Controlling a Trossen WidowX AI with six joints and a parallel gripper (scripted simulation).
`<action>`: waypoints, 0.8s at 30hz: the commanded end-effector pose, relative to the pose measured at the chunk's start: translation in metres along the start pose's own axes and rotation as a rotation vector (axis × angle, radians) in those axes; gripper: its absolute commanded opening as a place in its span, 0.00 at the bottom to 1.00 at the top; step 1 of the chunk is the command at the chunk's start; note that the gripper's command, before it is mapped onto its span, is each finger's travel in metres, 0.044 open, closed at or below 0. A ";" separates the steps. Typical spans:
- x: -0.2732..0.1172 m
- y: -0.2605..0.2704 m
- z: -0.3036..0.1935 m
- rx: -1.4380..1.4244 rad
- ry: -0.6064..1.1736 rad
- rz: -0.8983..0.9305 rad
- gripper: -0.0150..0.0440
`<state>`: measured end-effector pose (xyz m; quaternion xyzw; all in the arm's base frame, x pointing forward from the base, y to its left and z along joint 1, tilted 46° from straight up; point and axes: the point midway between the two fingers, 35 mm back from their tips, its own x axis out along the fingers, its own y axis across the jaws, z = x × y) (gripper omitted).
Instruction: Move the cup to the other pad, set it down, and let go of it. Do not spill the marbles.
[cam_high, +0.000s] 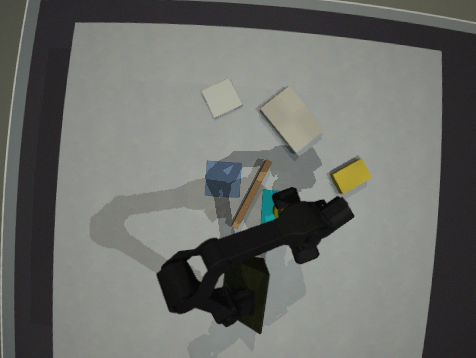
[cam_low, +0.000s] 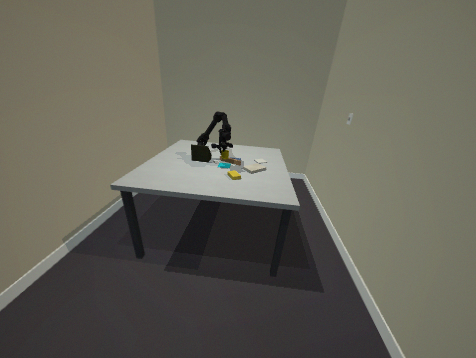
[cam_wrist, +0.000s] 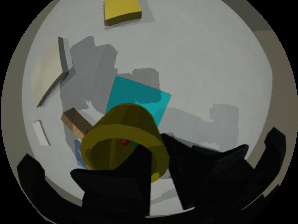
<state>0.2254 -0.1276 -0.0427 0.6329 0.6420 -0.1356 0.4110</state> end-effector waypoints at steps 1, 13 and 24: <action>0.005 -0.001 0.001 -0.005 0.000 -0.002 0.25; 0.025 -0.001 0.001 -0.005 0.001 -0.002 0.25; 0.044 -0.001 0.001 -0.005 0.001 -0.001 0.25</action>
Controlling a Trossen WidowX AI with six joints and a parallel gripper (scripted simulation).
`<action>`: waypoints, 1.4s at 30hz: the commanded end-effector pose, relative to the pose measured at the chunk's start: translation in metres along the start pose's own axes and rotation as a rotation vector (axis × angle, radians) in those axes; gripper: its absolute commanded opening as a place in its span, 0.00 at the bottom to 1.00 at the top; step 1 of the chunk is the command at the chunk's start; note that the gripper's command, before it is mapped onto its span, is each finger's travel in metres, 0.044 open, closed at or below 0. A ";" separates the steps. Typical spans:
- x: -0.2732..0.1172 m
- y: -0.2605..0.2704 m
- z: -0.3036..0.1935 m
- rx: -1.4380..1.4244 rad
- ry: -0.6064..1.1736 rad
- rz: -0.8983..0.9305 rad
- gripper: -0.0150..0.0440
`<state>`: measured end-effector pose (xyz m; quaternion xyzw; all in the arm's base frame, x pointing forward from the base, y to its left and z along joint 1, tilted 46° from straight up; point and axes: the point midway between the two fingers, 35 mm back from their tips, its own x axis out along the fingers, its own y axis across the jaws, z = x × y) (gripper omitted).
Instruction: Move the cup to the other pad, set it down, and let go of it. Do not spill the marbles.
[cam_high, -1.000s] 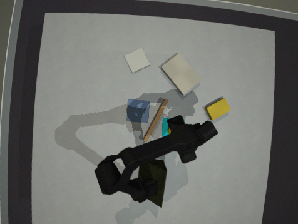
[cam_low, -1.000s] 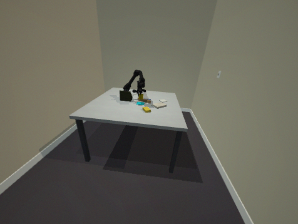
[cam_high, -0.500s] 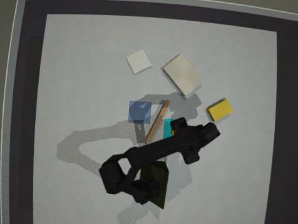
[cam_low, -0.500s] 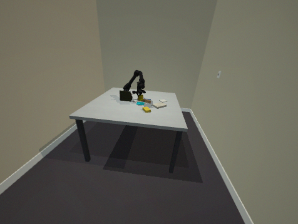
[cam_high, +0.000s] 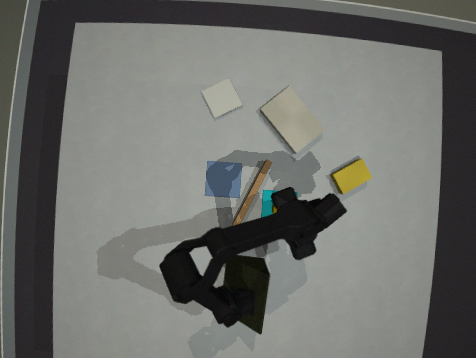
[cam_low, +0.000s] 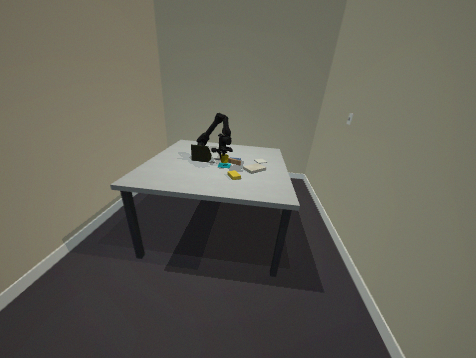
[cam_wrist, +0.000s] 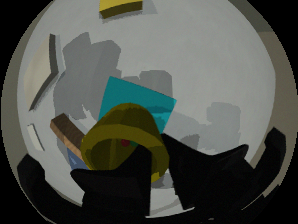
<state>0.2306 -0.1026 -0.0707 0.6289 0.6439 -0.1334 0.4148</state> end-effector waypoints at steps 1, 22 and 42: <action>0.008 0.000 -0.001 0.007 0.003 0.003 0.25; 0.025 -0.001 -0.001 0.000 0.003 0.000 0.25; 0.024 -0.001 -0.001 0.000 0.003 0.000 0.50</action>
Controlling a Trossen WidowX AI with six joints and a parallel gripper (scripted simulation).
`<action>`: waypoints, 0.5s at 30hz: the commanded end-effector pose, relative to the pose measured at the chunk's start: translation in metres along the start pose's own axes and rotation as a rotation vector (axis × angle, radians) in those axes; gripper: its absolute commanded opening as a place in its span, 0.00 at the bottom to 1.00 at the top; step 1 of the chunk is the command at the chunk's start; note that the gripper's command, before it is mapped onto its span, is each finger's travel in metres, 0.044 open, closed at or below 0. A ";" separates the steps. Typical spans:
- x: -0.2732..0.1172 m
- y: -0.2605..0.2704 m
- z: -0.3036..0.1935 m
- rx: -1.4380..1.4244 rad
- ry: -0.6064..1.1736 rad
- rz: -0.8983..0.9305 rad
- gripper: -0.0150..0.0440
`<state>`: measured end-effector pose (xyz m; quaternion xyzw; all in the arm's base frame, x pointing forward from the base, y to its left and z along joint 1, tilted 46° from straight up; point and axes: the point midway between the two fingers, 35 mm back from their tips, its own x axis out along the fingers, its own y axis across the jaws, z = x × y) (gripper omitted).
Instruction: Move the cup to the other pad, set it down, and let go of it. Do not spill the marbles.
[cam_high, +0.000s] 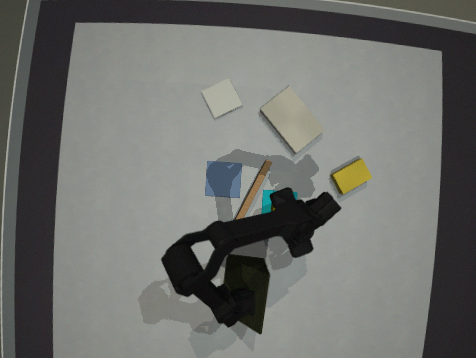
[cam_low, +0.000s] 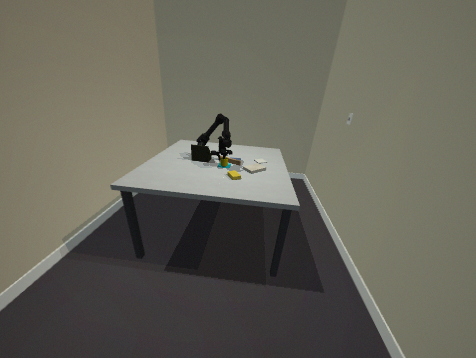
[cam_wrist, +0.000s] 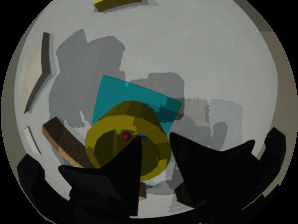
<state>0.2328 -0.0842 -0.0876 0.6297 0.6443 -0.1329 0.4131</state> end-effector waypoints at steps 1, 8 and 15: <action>-0.003 0.000 0.000 -0.002 -0.001 -0.001 0.50; -0.014 0.000 0.001 0.000 -0.001 0.000 0.50; -0.026 0.000 0.001 0.002 -0.002 0.000 0.50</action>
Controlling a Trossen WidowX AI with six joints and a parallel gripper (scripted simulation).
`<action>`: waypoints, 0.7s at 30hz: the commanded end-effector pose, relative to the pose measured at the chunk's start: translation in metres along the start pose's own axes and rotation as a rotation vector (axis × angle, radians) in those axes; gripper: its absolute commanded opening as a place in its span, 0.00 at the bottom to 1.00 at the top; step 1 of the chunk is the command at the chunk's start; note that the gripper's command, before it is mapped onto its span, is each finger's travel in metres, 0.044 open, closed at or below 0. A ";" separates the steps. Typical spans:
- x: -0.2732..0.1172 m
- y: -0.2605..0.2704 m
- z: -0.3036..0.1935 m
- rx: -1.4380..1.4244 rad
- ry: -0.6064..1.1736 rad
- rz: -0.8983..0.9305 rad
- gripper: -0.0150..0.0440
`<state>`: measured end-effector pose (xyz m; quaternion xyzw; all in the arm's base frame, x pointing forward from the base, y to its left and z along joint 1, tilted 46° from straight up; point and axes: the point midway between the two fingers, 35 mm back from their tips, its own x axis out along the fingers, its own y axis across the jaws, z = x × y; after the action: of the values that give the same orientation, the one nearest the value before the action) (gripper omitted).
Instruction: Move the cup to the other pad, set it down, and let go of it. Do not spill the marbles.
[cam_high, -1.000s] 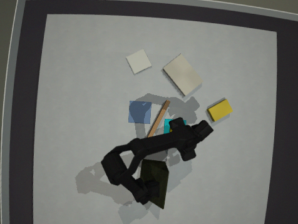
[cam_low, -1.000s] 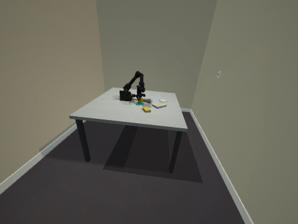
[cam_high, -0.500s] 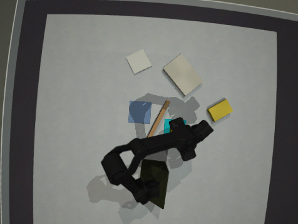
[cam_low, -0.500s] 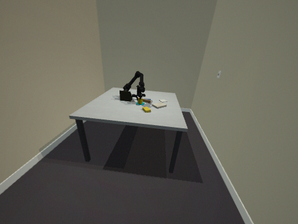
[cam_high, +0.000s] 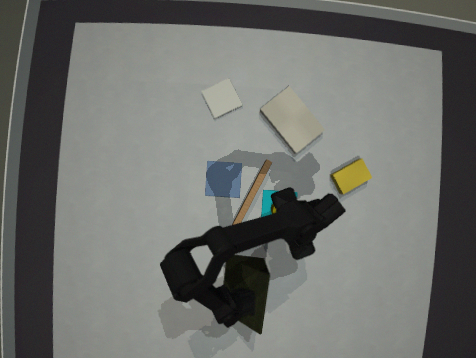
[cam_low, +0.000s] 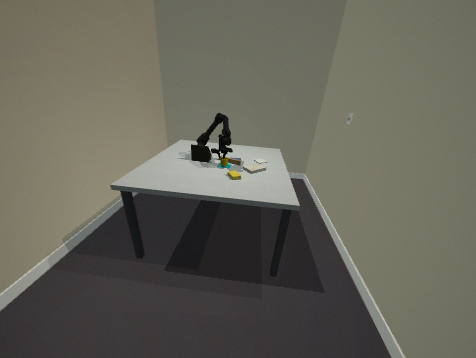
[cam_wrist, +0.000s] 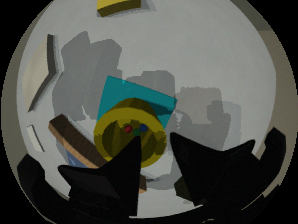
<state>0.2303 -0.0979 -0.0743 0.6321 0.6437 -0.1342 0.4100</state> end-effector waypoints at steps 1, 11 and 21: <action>-0.008 0.000 0.001 -0.006 -0.004 -0.001 0.50; -0.026 0.000 0.000 -0.004 -0.004 0.000 0.50; -0.026 0.000 0.000 0.003 -0.001 0.002 0.77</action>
<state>0.2265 -0.1157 -0.0559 0.6331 0.6430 -0.1343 0.4096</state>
